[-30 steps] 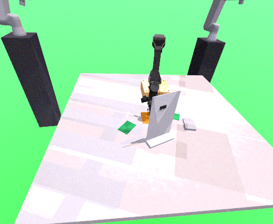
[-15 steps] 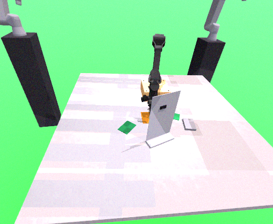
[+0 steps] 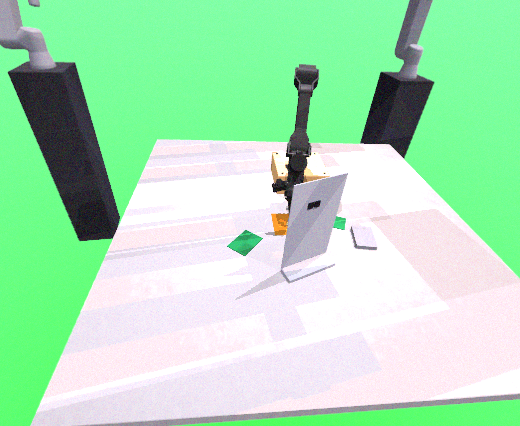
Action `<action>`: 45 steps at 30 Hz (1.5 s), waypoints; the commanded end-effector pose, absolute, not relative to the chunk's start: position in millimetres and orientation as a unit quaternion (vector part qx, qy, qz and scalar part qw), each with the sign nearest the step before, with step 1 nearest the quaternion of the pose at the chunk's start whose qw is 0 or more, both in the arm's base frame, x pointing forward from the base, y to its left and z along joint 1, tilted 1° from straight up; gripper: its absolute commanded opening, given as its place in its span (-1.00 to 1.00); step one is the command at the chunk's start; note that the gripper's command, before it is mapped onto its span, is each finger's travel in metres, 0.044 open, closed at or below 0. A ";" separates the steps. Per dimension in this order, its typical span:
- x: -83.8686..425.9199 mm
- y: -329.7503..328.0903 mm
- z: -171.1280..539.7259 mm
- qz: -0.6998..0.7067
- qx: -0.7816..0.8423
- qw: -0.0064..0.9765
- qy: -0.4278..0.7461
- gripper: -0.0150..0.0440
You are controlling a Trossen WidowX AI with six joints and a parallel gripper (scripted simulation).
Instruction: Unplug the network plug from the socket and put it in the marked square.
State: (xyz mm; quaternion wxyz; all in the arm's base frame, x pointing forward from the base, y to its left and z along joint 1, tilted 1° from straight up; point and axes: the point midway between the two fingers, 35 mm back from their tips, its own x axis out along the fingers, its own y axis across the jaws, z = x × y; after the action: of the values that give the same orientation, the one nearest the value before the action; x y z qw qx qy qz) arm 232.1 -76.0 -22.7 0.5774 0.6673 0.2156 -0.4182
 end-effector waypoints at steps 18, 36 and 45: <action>225.8 -74.2 -13.2 -0.419 0.667 0.577 0.214 0.04; 230.0 -75.1 4.3 -0.418 0.667 0.578 0.214 0.04; 231.1 -75.3 14.0 -0.418 0.668 0.578 0.214 0.04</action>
State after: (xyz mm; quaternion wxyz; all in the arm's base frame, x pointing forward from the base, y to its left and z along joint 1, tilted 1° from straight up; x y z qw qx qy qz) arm 228.8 -74.0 7.2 0.5769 0.6660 0.2190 -0.4192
